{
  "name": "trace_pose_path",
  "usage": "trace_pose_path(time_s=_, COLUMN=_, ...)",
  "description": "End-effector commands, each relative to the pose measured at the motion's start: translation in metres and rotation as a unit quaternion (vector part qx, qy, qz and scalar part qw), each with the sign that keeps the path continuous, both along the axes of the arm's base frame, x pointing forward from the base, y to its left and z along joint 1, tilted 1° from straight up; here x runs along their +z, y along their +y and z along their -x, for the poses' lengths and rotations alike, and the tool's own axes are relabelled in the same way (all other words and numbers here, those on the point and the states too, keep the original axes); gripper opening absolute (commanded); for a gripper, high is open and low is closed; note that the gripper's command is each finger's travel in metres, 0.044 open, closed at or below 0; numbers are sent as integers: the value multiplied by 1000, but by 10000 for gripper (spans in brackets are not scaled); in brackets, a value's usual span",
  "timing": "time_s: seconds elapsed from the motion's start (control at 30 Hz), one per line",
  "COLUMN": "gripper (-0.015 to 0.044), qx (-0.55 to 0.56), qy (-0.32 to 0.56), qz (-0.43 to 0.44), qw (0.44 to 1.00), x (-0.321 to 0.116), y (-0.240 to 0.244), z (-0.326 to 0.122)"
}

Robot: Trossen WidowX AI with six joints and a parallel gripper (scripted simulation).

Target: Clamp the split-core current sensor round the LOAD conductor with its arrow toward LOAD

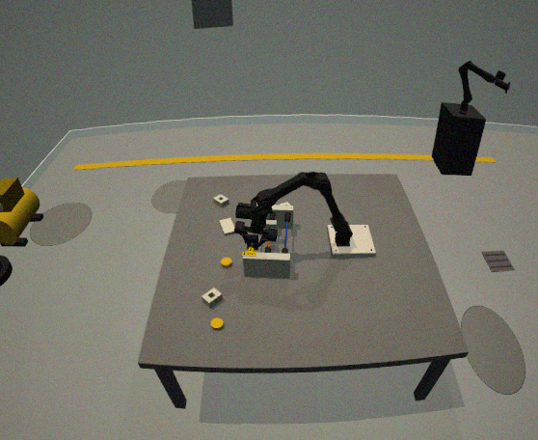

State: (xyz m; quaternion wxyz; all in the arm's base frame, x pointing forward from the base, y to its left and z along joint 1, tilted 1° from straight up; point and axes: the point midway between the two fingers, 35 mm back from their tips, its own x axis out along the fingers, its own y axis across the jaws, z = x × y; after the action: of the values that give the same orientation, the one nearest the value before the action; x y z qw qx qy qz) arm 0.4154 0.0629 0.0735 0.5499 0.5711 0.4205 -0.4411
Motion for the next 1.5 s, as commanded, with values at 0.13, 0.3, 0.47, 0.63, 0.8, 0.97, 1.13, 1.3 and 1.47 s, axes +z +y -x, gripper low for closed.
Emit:
trace_pose_path(time_s=0.13, gripper=259, qx=0, qy=0, qz=0, qw=1000, x=0, y=0, z=0)
trace_pose_path(time_s=0.3, gripper=259, qx=0, qy=0, qz=0, qw=1000, x=0, y=0, z=0)
trace_pose_path(time_s=0.47, gripper=259, qx=0, qy=0, qz=0, qw=1000, x=0, y=0, z=0)
trace_pose_path(time_s=0.63, gripper=364, qx=0, qy=0, qz=0, qw=1000, x=0, y=0, z=0)
trace_pose_path(time_s=0.8, gripper=440, qx=0, qy=0, qz=0, qw=1000, x=0, y=0, z=0)
trace_pose_path(time_s=0.97, gripper=440, qx=0, qy=0, qz=0, qw=1000, x=0, y=0, z=0)
trace_pose_path(time_s=1.13, gripper=440, qx=-1, qy=-3, qz=1, qw=1000, x=40, y=0, z=7)
trace_pose_path(time_s=1.3, gripper=440, qx=-2, qy=-6, qz=1, qw=1000, x=96, y=-2, z=25)
trace_pose_path(time_s=1.47, gripper=440, qx=-2, qy=-6, qz=1, qw=1000, x=96, y=-2, z=25)
